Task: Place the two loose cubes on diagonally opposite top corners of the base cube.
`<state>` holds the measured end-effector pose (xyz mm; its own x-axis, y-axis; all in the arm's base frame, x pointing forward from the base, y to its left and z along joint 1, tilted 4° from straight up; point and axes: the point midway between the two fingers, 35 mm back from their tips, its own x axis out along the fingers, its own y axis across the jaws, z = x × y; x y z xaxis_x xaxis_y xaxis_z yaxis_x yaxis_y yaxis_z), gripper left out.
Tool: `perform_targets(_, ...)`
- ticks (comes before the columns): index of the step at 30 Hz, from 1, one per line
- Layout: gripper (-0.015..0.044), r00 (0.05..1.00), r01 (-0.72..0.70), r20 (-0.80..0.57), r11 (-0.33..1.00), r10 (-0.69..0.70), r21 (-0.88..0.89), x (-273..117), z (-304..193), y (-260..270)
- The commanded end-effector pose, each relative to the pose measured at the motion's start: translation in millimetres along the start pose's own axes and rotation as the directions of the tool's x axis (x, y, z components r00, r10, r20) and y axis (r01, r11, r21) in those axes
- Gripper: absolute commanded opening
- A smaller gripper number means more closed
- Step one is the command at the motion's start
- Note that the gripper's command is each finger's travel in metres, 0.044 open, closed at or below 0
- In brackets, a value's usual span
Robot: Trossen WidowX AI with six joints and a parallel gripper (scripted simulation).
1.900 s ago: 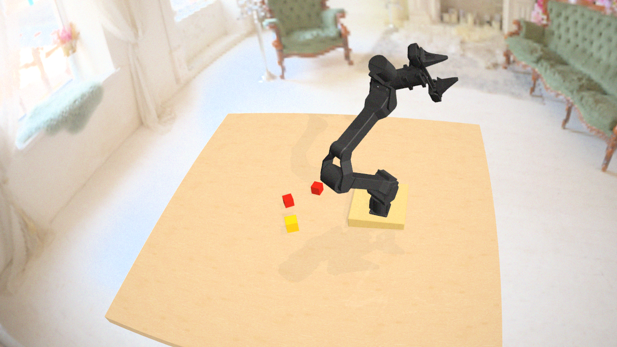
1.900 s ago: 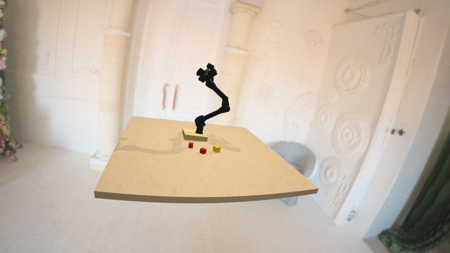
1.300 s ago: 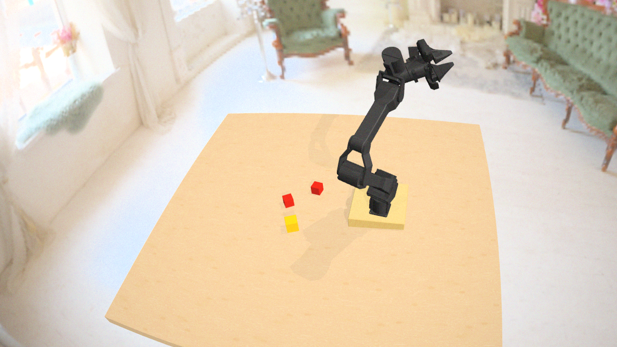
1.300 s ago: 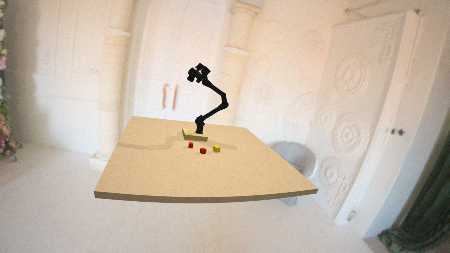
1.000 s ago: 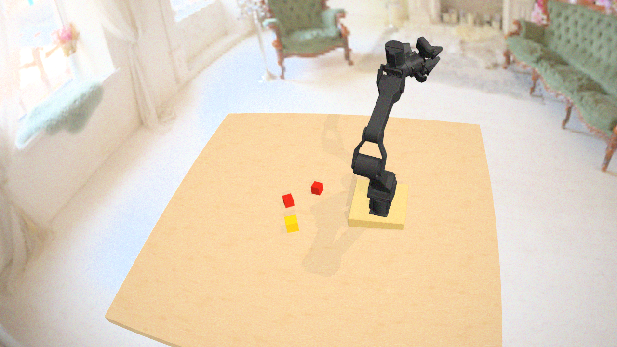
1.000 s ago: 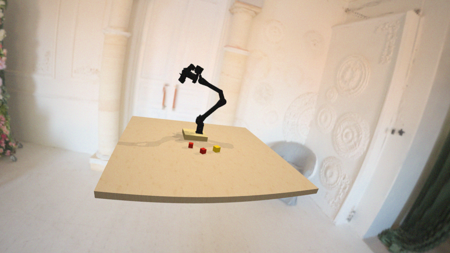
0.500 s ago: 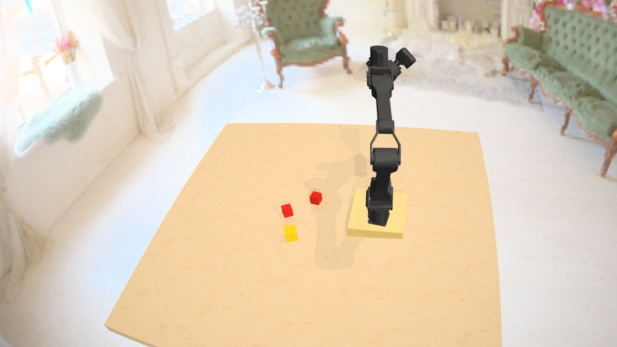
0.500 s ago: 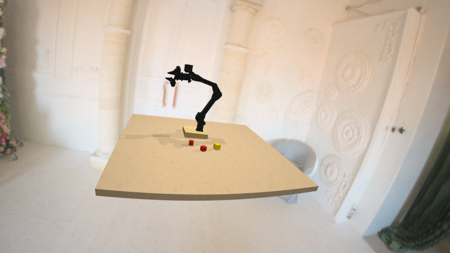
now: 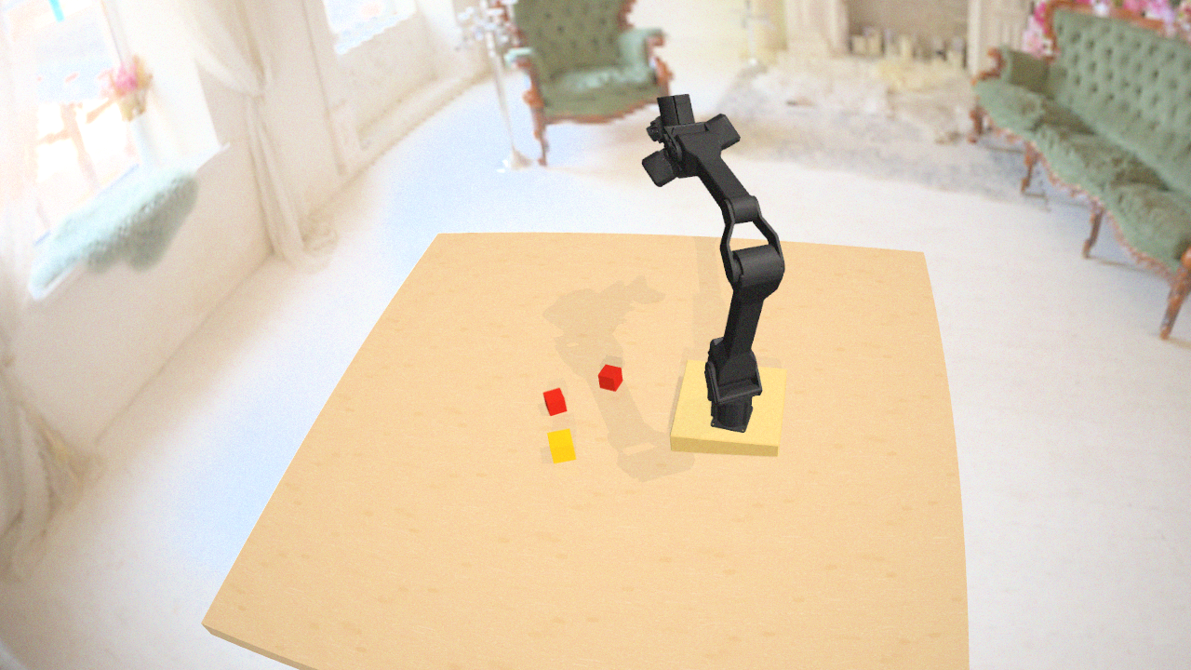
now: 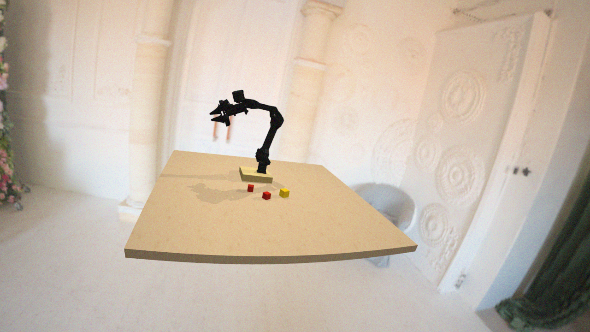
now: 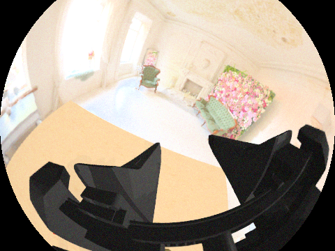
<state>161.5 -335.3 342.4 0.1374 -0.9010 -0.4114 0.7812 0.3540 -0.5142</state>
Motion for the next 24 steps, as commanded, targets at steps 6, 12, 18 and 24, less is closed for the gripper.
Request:
perform_targets(6, 0.0265, 0.954, -0.282, -0.08, 0.955, 0.289, 0.094, 0, 1, 104)
perform_targets(12, 0.0265, 0.877, -0.425, -0.171, 0.891, 0.448, 0.158, -16, -9, 174)
perform_targets(18, 0.0265, 0.777, -0.517, -0.284, 0.827, 0.562, 0.223, -42, -26, 237)
perform_targets(24, 0.0265, 0.665, -0.558, -0.412, 0.781, 0.623, 0.281, -77, -50, 291)
